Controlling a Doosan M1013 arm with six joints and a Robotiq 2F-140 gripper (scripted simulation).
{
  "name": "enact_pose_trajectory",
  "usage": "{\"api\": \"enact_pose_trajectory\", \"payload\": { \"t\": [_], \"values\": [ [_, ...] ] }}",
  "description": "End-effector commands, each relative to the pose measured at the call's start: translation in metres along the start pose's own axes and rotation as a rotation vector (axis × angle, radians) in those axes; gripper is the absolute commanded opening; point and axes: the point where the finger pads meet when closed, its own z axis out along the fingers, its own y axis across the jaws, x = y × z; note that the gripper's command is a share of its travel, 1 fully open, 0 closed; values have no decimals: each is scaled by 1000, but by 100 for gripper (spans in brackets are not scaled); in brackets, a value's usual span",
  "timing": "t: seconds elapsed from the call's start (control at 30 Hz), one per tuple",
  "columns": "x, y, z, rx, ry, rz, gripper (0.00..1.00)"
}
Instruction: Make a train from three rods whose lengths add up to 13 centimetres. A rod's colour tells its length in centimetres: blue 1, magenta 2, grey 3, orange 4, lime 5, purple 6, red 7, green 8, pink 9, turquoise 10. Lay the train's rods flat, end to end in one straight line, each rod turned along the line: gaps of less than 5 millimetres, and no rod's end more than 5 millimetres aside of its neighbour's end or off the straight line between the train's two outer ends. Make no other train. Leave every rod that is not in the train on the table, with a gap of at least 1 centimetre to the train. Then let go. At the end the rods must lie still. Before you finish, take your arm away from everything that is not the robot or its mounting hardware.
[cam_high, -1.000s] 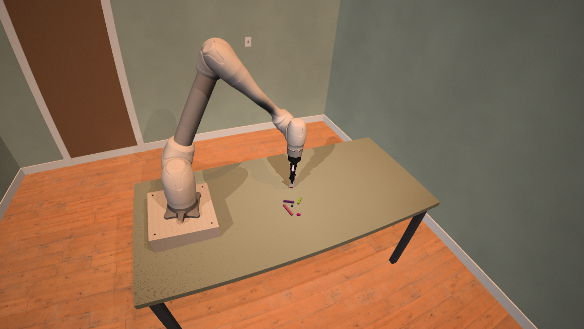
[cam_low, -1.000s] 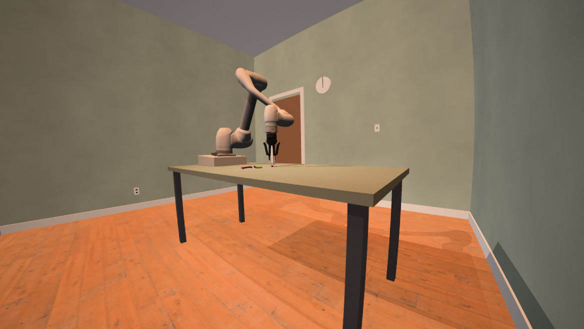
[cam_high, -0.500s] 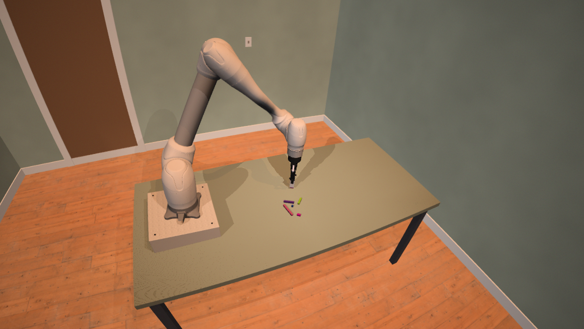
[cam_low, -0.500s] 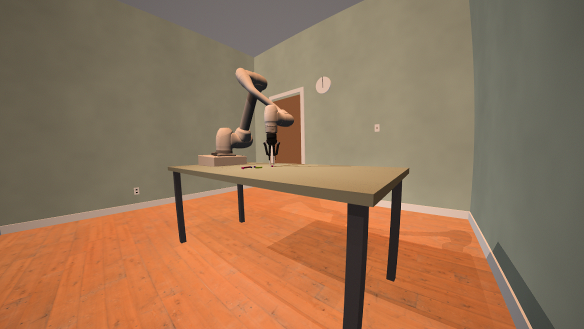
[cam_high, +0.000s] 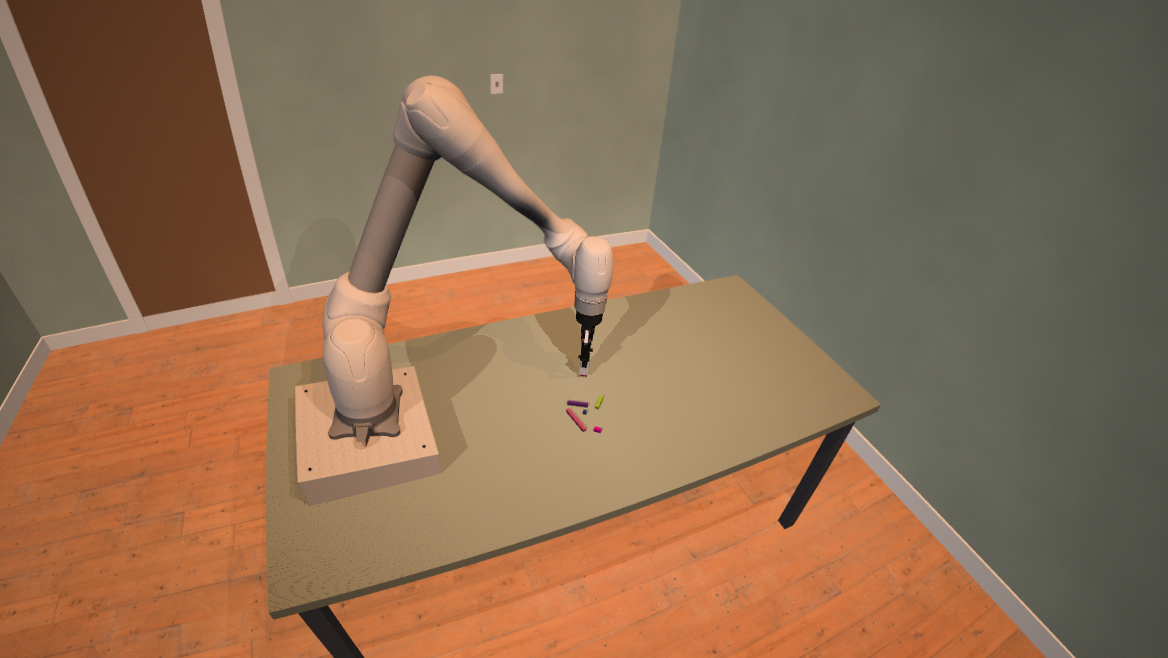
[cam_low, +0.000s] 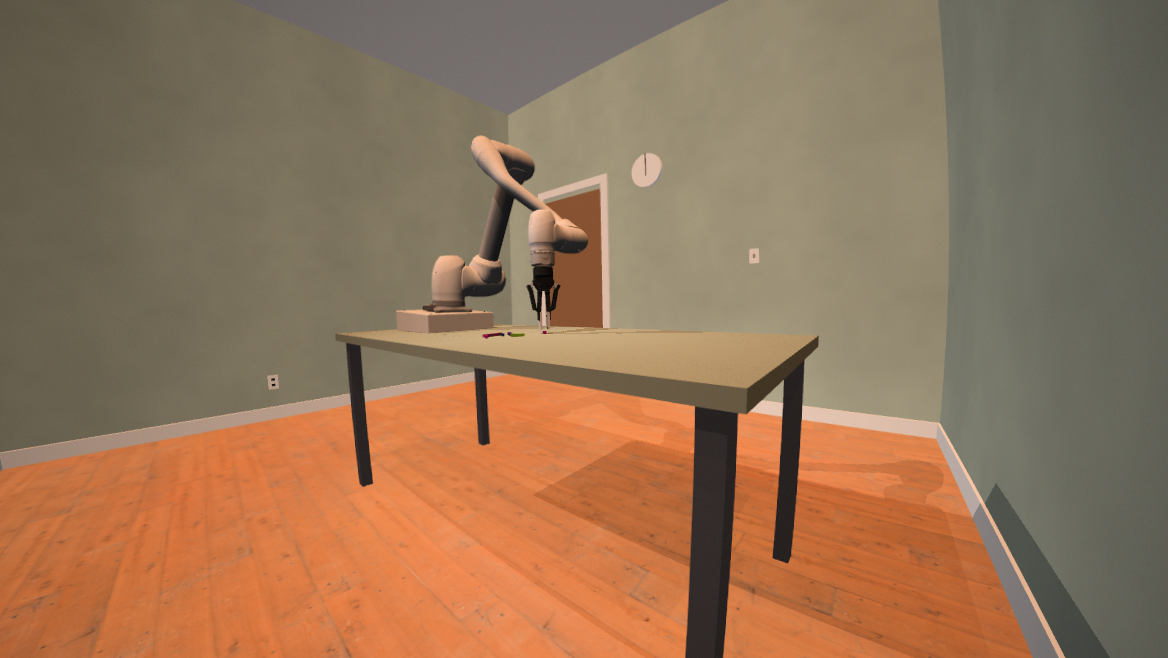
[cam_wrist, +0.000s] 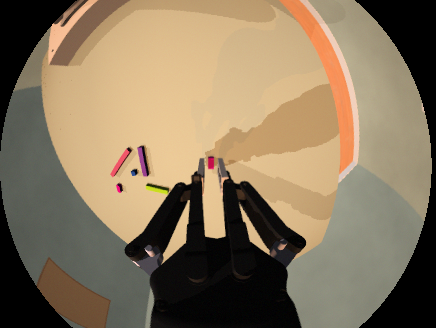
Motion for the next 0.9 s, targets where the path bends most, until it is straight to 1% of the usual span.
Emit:
{"api": "enact_pose_trajectory", "payload": {
  "t": [0.0,0.87],
  "values": [
    [0,0,0,0,0,0,15],
    [0,0,17,0,0,0,15]
  ]
}}
